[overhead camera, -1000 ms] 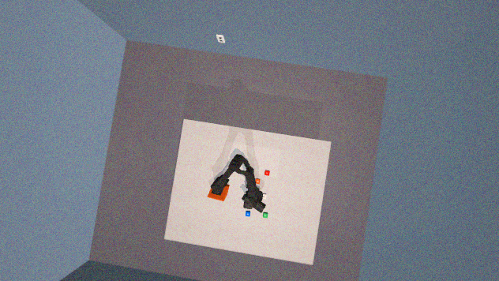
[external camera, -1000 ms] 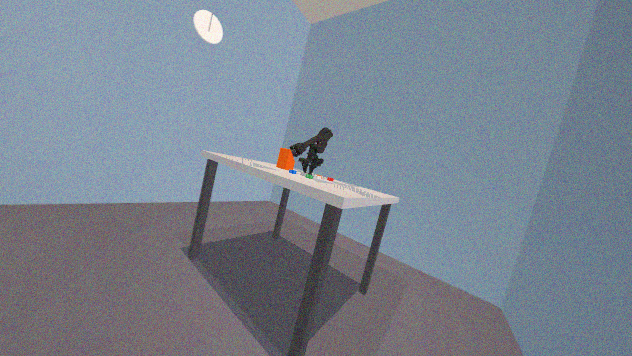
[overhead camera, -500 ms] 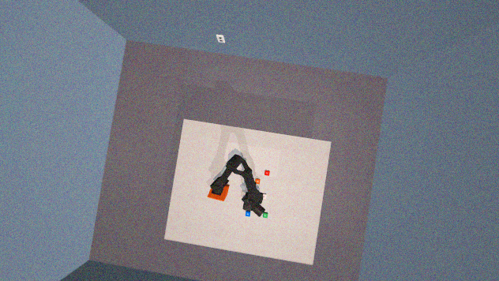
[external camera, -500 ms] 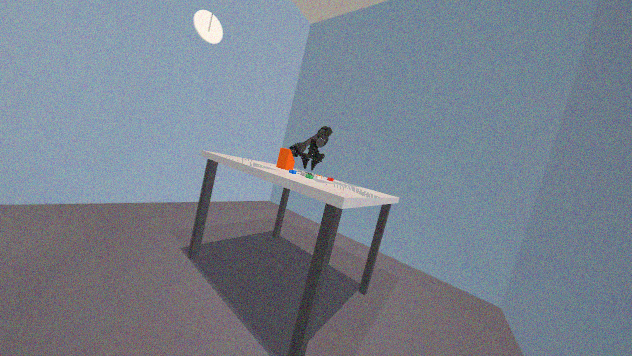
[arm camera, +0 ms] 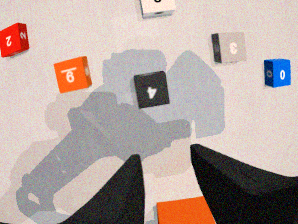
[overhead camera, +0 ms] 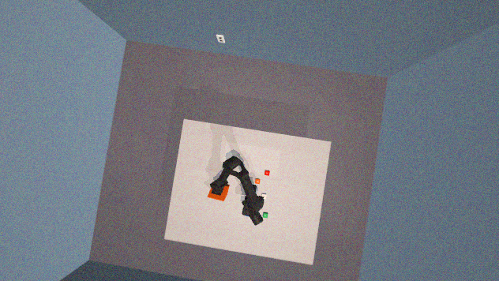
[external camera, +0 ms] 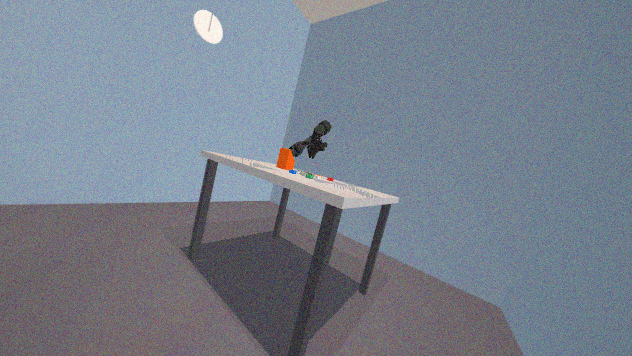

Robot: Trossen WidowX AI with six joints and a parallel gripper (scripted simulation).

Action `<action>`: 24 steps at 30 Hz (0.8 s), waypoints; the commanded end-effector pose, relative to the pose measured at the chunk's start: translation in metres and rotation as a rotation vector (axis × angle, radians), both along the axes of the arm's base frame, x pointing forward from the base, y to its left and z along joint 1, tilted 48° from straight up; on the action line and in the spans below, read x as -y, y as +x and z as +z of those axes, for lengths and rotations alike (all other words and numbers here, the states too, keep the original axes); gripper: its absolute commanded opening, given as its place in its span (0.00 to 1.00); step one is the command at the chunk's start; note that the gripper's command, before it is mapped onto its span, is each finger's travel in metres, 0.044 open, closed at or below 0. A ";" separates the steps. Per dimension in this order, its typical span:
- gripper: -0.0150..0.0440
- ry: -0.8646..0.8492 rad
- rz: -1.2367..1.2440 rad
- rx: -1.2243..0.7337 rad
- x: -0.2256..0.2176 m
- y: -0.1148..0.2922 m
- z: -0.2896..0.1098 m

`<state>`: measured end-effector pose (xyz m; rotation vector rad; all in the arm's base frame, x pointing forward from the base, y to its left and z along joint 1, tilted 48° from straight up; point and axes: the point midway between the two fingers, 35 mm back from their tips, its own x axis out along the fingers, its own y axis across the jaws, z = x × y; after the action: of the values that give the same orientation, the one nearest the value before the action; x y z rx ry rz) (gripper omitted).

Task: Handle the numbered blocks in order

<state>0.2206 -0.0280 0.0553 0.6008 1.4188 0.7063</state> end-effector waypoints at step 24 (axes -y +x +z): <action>0.46 -0.014 0.002 0.017 0.102 0.148 -0.098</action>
<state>0.3562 -0.1194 -0.0256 0.5879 1.4078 0.7030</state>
